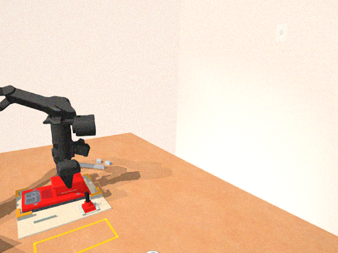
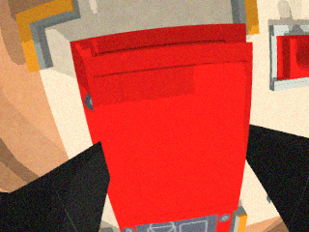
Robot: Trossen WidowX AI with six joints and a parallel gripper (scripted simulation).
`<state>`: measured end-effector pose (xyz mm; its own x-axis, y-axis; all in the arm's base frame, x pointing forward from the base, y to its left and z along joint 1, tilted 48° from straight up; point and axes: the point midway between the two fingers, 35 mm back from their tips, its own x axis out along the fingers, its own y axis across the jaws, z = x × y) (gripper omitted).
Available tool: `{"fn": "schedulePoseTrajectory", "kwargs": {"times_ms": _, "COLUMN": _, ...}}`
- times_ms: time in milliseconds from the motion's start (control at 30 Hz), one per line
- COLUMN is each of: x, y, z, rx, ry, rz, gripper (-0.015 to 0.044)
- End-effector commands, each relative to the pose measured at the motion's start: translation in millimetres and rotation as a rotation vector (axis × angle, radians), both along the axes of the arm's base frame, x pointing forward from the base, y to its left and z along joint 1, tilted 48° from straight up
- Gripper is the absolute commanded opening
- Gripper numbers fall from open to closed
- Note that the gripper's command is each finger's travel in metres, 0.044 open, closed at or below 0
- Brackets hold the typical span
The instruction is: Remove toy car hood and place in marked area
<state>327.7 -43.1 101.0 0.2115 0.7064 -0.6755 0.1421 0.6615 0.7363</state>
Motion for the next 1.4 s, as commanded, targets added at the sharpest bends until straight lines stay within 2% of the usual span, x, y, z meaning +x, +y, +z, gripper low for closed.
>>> {"fn": "schedulePoseTrajectory", "kwargs": {"times_ms": 0, "x": -1, "y": -3, "z": 2, "rx": -0.005, "ry": -0.002, "rz": 0.005, "gripper": 0.0}}
{"fn": "schedulePoseTrajectory", "kwargs": {"times_ms": 700, "x": -4, "y": -13, "z": 12, "rx": -0.005, "ry": -0.001, "rz": 0.004, "gripper": 0.0}}
{"fn": "schedulePoseTrajectory", "kwargs": {"times_ms": 1167, "x": -13, "y": -44, "z": 41, "rx": -0.006, "ry": 0.0, "rz": 0.004, "gripper": 0.0}}
{"fn": "schedulePoseTrajectory", "kwargs": {"times_ms": 1367, "x": -11, "y": -46, "z": 30, "rx": -0.008, "ry": -0.009, "rz": -0.005, "gripper": 0.0}}
